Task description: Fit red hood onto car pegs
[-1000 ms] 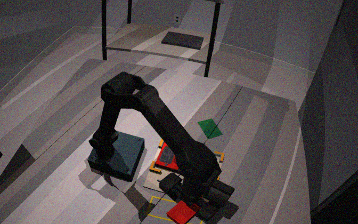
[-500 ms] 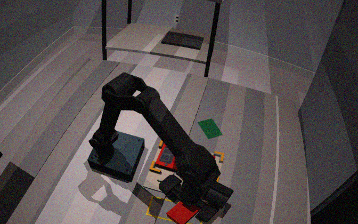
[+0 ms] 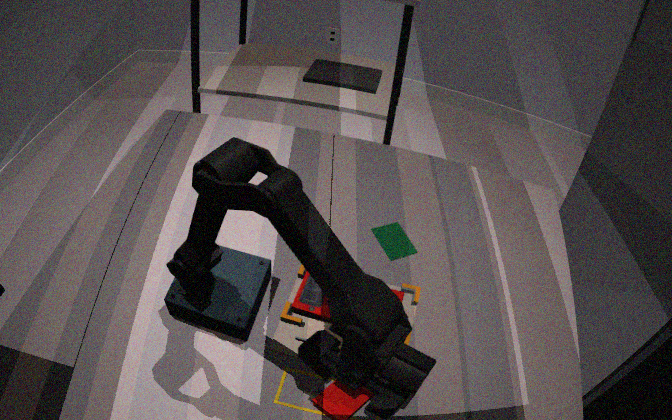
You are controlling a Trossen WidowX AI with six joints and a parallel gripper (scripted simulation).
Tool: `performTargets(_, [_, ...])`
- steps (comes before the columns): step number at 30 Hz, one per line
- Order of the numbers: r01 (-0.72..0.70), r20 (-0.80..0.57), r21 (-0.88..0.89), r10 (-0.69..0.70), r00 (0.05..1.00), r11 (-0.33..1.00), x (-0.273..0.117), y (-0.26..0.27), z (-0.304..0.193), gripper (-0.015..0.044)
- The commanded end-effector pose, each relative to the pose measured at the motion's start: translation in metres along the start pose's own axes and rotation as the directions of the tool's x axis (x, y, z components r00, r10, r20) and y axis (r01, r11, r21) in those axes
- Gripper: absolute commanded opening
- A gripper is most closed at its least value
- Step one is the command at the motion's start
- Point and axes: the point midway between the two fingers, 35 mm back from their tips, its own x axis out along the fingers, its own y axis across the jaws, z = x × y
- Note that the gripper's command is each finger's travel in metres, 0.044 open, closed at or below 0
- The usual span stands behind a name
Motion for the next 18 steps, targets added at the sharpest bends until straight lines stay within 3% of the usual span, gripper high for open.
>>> performTargets(1, [-0.005, 0.005, 0.0, 0.005, 1.0, 1.0, 0.0039, 0.0018, 0.0003, 0.044])
performTargets(18, [-0.005, 0.005, 0.0, 0.005, 1.0, 1.0, 0.0121, 0.0023, -0.0004, 0.044])
